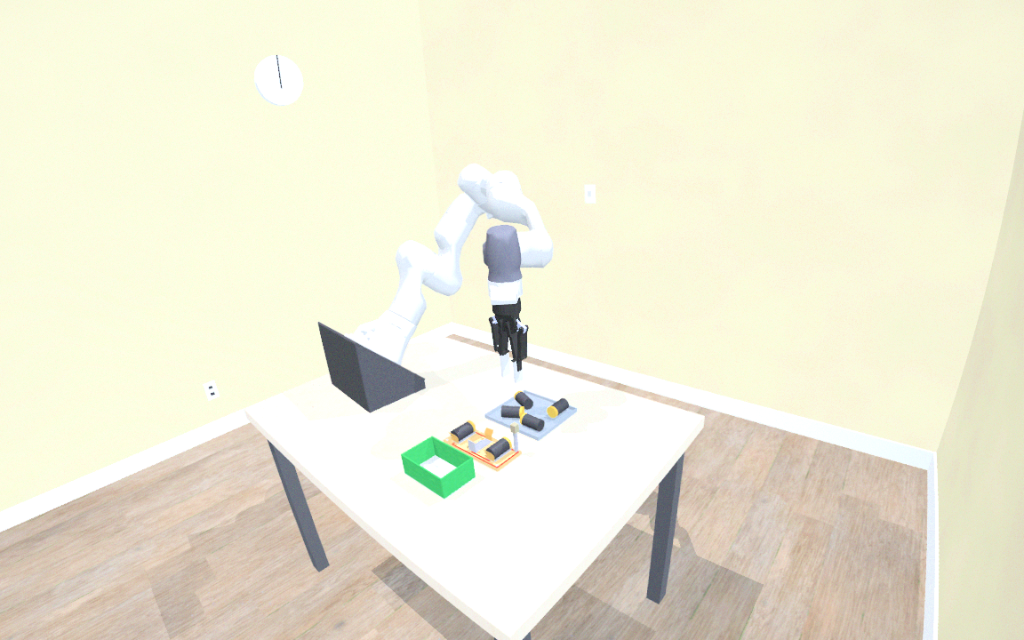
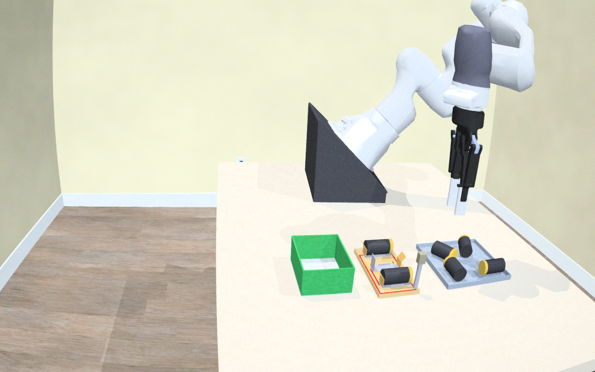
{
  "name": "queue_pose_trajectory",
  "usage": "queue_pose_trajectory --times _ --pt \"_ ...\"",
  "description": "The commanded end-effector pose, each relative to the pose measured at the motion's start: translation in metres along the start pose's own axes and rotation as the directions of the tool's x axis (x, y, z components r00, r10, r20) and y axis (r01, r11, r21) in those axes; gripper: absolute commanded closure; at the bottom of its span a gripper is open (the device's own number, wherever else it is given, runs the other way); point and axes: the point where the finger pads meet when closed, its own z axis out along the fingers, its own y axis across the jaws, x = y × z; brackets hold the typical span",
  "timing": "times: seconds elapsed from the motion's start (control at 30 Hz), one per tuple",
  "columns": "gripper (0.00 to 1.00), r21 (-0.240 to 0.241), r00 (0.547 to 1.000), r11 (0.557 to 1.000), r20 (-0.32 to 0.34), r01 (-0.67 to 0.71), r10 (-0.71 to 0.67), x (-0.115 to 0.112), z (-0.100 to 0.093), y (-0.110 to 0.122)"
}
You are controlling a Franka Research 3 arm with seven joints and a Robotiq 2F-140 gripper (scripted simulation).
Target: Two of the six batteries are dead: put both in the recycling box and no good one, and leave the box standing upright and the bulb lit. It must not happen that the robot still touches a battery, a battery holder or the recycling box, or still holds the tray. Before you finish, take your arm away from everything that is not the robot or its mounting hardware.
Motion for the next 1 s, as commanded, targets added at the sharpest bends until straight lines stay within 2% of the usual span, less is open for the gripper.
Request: queue_pose_trajectory --times 0.0,0.3,0.4,0.5,0.6,0.7,0.77,0.9,0.97 --pt "0.71 0.006 0.995 0.995 -0.006 0.097 -0.097 0.0055 -0.0014 0.0039" --pt "0.71 0.006 0.998 0.998 -0.006 0.056 -0.056 0.0055 -0.0014 0.0039" --pt "0.71 0.007 0.999 0.999 -0.005 -0.044 0.044 0.0055 -0.0014 0.0039" --pt "0.71 0.008 0.98 0.979 -0.004 -0.201 0.201 0.0055 -0.0014 0.0039" --pt "0.71 0.008 0.921 0.921 -0.002 -0.389 0.389 0.0055 -0.0014 0.0039" --pt "0.71 0.009 0.824 0.824 -0.001 -0.566 0.566 0.0055 -0.0014 0.0039" --pt "0.71 0.009 0.824 0.824 -0.001 -0.566 0.566 0.0055 -0.0014 0.0039" --pt "0.71 0.009 0.679 0.679 0.001 -0.734 0.734 0.0055 -0.0014 0.0039" --pt "0.71 0.008 0.624 0.624 0.002 -0.782 0.782 0.0055 -0.0014 0.0039"
